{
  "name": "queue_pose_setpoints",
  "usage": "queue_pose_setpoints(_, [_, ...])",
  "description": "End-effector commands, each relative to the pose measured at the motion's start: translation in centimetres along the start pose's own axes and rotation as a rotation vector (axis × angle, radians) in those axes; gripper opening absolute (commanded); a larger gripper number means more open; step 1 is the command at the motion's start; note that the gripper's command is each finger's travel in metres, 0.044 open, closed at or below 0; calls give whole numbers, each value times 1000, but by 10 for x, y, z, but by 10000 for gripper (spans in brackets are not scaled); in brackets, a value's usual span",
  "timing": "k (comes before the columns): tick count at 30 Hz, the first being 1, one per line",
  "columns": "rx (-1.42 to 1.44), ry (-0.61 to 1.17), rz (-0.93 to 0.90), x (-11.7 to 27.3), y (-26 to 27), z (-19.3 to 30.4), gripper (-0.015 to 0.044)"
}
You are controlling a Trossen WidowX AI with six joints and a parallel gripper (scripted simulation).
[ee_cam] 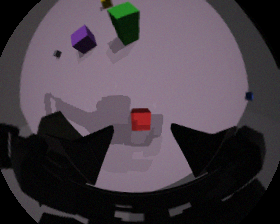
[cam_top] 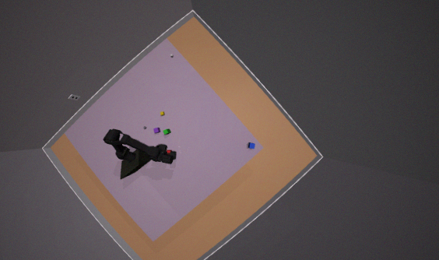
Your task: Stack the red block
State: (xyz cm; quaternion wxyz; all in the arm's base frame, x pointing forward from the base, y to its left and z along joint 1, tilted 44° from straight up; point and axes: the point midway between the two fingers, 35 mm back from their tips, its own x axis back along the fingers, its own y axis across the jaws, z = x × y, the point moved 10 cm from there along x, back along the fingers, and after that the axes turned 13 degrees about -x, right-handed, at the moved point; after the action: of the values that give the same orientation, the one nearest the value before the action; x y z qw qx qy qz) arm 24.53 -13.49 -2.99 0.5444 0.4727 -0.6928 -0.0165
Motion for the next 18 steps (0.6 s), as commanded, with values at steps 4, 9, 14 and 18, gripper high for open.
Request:
queue_pose_setpoints(4, [-5, -5, -4, -11, 1, 0, 440])
queue_pose_setpoints(9, [-5, -5, -4, -19, 1, 0, 440])
queue_pose_setpoints(14, [-5, -5, -5, -27, 1, 0, 440])
queue_pose_setpoints(18, [-5, -6, -5, -34, 1, 0, 440])
